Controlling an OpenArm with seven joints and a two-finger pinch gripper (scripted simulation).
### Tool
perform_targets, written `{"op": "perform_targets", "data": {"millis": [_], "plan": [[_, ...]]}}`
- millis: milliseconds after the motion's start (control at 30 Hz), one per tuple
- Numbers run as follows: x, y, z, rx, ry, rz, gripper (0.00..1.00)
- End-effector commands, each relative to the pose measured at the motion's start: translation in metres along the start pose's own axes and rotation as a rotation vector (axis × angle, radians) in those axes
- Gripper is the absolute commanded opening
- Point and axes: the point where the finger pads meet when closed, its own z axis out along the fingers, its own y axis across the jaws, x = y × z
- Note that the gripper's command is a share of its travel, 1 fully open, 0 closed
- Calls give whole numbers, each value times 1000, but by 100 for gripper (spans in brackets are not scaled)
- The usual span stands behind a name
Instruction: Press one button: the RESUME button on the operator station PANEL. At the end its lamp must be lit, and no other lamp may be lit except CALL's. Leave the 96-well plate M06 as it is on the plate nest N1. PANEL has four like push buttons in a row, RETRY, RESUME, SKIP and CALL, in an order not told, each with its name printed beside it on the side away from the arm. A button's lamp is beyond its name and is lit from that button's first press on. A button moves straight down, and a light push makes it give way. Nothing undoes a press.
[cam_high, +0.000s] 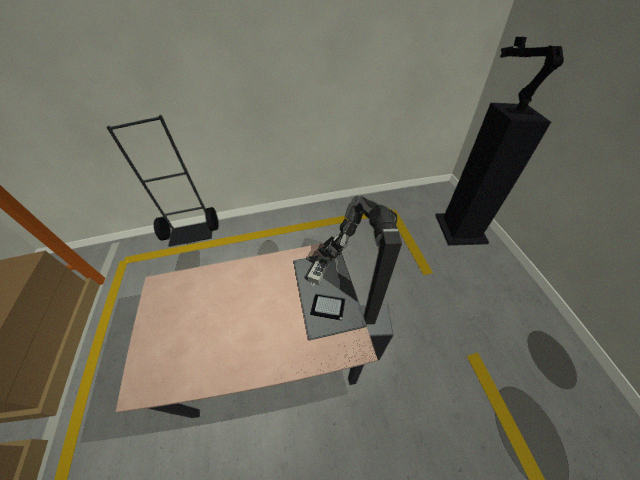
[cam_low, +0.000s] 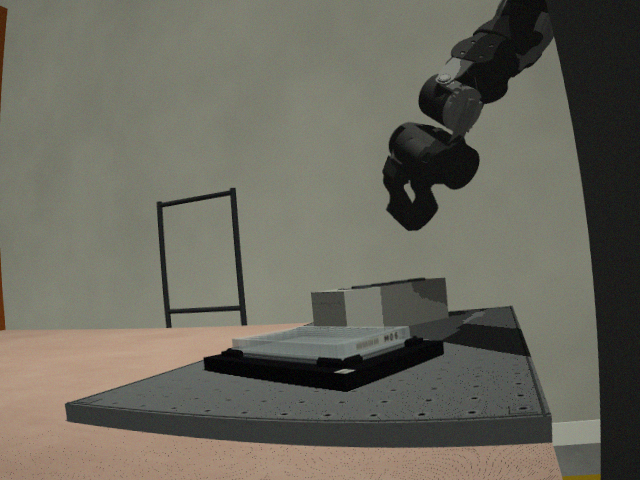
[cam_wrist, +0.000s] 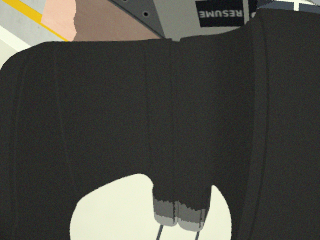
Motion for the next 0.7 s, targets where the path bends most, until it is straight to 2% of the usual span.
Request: {"op": "perform_targets", "data": {"millis": [0,567,667], "plan": [[-2,-1,0,7,-7,3,0],[-1,1,0,7,-7,3,0],[11,3,14,3,-7,4,0]]}}
